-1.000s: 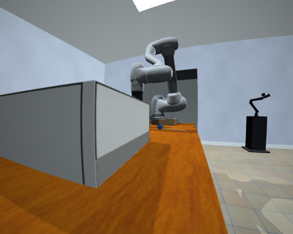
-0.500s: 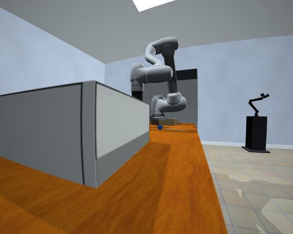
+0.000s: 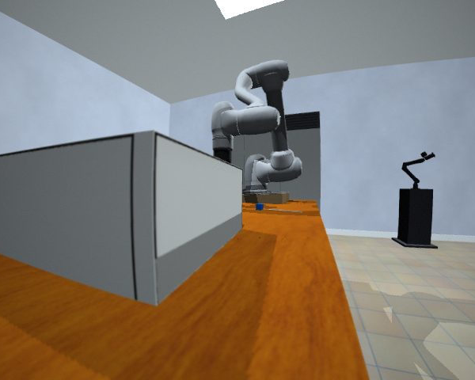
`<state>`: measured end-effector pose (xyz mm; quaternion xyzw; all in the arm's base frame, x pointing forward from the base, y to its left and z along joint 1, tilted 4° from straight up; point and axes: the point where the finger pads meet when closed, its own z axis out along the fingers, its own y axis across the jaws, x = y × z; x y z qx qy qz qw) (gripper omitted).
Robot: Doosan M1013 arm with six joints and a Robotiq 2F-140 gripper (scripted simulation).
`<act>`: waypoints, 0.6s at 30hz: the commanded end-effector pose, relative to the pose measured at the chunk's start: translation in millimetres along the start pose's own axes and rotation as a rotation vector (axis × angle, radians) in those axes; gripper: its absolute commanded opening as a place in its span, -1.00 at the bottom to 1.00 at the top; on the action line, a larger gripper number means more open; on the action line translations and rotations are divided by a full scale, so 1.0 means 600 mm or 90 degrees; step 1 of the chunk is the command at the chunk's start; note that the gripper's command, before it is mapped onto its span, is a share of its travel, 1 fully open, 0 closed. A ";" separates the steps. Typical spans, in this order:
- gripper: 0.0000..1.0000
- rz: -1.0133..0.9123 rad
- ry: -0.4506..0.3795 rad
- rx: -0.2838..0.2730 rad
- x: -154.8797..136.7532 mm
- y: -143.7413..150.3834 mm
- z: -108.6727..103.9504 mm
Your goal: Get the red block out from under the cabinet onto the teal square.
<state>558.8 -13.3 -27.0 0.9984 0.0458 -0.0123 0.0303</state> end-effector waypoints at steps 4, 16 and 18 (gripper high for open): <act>-1.00 0.000 0.000 0.000 0.000 0.001 0.000; -1.00 0.000 0.000 0.000 -0.004 0.012 0.000; -1.00 0.000 0.000 0.000 -0.005 0.016 0.000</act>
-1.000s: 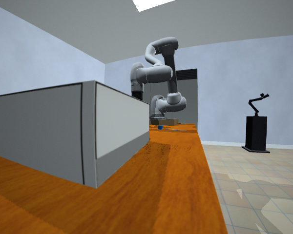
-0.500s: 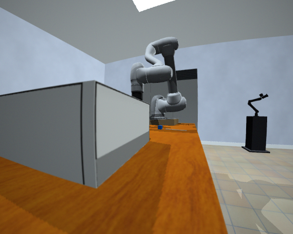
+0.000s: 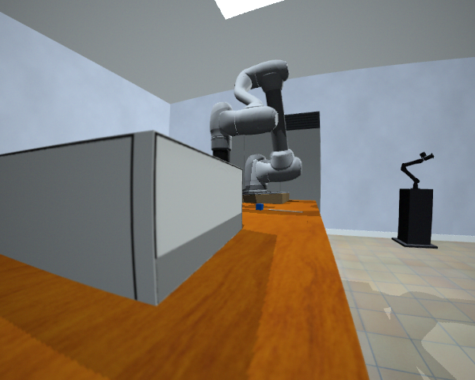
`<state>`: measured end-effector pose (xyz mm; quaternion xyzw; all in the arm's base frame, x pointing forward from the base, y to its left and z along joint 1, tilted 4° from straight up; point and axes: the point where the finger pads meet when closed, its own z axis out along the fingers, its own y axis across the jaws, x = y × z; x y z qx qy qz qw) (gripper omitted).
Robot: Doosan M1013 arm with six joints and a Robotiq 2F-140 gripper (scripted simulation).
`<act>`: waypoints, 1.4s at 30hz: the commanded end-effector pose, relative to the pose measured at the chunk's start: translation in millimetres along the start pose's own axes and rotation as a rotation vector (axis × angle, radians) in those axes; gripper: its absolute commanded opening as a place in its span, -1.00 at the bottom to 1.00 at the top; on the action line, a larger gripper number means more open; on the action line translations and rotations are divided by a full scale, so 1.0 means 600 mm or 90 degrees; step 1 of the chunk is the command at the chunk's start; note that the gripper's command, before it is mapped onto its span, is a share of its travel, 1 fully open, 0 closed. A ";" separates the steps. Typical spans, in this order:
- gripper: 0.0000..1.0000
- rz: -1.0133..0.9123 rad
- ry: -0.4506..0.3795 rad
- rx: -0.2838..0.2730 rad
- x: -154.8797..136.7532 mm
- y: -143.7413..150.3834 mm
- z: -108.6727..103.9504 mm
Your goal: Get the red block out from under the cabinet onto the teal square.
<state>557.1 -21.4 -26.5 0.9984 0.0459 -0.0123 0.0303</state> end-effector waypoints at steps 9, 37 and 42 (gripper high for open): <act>-1.00 0.000 0.000 0.000 -0.009 0.029 0.000; -1.00 -0.001 0.000 0.000 -0.026 0.084 0.000; -1.00 -0.001 0.000 0.000 -0.027 0.086 0.000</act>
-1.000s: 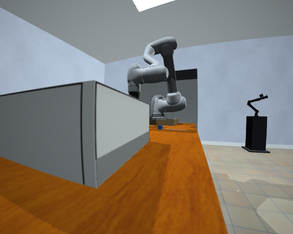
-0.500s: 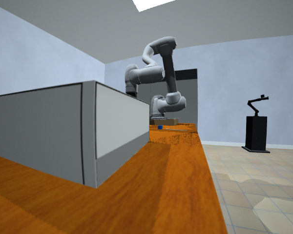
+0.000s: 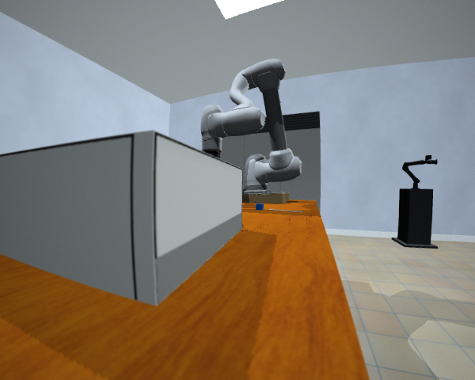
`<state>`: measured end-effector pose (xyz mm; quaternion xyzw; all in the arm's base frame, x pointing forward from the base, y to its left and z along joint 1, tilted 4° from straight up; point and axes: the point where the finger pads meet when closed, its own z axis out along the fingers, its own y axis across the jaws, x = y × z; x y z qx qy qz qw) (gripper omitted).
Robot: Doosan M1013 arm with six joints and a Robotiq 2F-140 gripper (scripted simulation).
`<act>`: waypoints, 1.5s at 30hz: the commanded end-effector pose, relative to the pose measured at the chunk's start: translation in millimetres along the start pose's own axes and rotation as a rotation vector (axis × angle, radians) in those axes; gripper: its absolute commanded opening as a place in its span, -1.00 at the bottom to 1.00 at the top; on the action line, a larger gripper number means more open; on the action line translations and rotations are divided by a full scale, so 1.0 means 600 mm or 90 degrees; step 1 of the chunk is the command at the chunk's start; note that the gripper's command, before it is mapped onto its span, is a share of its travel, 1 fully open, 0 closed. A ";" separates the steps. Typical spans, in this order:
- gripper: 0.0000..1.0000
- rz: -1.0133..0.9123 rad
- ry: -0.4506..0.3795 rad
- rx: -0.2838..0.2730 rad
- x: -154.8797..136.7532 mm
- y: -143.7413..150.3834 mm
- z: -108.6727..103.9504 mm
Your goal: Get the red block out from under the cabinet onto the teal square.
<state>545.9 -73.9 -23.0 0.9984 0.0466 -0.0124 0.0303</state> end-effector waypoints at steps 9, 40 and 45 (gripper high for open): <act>-1.00 0.000 0.000 0.000 0.000 0.000 0.000; -1.00 0.000 0.000 0.000 0.001 -0.003 0.000; -1.00 0.001 0.000 0.000 0.010 -0.017 0.000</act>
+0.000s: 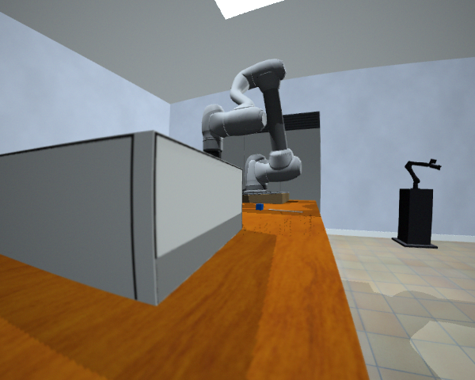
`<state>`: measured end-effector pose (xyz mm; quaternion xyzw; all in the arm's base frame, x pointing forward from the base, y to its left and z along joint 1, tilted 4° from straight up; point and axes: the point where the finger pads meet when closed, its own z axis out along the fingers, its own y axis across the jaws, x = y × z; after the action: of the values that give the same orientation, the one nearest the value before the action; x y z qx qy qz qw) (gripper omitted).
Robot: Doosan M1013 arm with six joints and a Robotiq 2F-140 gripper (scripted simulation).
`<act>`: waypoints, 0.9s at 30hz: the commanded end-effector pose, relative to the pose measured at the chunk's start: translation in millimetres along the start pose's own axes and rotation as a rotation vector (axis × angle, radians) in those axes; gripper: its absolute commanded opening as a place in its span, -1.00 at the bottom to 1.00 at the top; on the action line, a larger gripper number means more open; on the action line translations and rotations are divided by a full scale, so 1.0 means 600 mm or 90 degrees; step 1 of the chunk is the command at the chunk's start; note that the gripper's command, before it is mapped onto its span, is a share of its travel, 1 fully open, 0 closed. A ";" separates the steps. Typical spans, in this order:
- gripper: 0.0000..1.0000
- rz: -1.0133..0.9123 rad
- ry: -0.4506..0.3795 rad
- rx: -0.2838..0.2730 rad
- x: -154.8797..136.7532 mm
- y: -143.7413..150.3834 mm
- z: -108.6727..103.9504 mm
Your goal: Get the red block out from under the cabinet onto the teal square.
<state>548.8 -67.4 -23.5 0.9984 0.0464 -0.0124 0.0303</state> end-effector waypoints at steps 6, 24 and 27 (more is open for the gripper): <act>-1.00 0.001 0.000 0.000 0.010 -0.017 0.000; -1.00 0.001 0.000 0.000 0.010 -0.017 0.000; -1.00 0.001 0.000 0.000 0.010 -0.017 0.000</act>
<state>553.6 -57.1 -24.2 0.9984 0.0458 -0.0123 0.0303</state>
